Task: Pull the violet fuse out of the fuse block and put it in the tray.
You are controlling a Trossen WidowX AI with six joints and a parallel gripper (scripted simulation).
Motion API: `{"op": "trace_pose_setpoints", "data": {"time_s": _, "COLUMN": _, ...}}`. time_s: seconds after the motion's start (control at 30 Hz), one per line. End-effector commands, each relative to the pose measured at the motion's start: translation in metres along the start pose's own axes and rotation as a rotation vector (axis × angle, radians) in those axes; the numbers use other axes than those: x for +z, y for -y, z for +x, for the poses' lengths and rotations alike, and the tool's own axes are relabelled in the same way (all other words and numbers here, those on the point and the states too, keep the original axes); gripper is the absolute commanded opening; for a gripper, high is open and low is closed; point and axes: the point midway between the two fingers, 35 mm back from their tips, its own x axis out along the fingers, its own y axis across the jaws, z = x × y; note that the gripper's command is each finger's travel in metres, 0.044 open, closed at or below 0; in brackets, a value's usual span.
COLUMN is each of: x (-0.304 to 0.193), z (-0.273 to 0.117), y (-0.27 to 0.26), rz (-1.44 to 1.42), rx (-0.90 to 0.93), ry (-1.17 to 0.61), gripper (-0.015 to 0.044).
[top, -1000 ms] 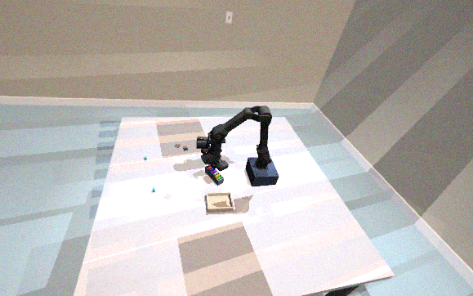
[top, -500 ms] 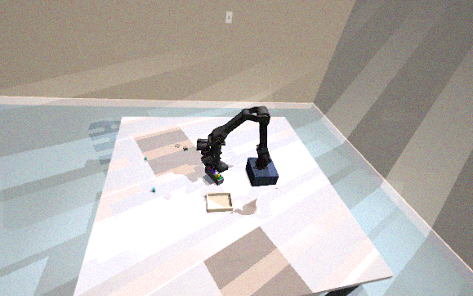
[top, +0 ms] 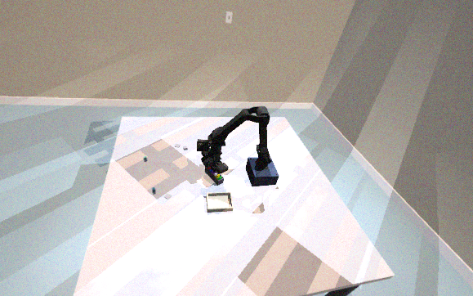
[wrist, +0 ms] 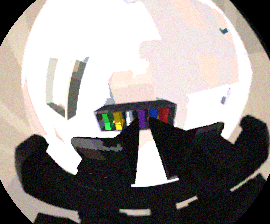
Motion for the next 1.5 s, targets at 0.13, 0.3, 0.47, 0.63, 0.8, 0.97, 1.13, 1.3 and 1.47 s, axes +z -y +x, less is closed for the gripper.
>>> {"op": "trace_pose_setpoints", "data": {"time_s": 0.13, "x": -0.0015, "z": 0.0089, "y": -0.0016, "rz": 0.0, "rx": 0.008, "ry": -0.005, "gripper": 0.0071}}
{"op": "trace_pose_setpoints", "data": {"time_s": 0.3, "x": -0.0015, "z": 0.0112, "y": -0.0016, "rz": 0.0, "rx": 0.008, "ry": -0.005, "gripper": 0.0071}}
{"op": "trace_pose_setpoints", "data": {"time_s": 0.47, "x": -0.0015, "z": 0.0112, "y": -0.0016, "rz": 0.0, "rx": 0.008, "ry": -0.005, "gripper": 0.0071}}
{"op": "trace_pose_setpoints", "data": {"time_s": 0.63, "x": -0.0015, "z": 0.0112, "y": -0.0016, "rz": 0.0, "rx": 0.008, "ry": -0.005, "gripper": 0.0071}}
{"op": "trace_pose_setpoints", "data": {"time_s": 0.8, "x": -0.0015, "z": 0.0112, "y": -0.0016, "rz": 0.0, "rx": 0.008, "ry": -0.005, "gripper": 0.0071}}
{"op": "trace_pose_setpoints", "data": {"time_s": 0.97, "x": -0.0015, "z": 0.0112, "y": -0.0016, "rz": 0.0, "rx": 0.008, "ry": -0.005, "gripper": 0.0071}}
{"op": "trace_pose_setpoints", "data": {"time_s": 1.13, "x": -0.0015, "z": 0.0112, "y": -0.0016, "rz": 0.0, "rx": 0.008, "ry": -0.005, "gripper": 0.0071}}
{"op": "trace_pose_setpoints", "data": {"time_s": 1.3, "x": -0.0015, "z": 0.0112, "y": -0.0016, "rz": 0.0, "rx": 0.008, "ry": -0.005, "gripper": 0.0071}}
{"op": "trace_pose_setpoints", "data": {"time_s": 1.47, "x": -0.0015, "z": 0.0112, "y": -0.0016, "rz": 0.0, "rx": 0.008, "ry": -0.005, "gripper": 0.0071}}
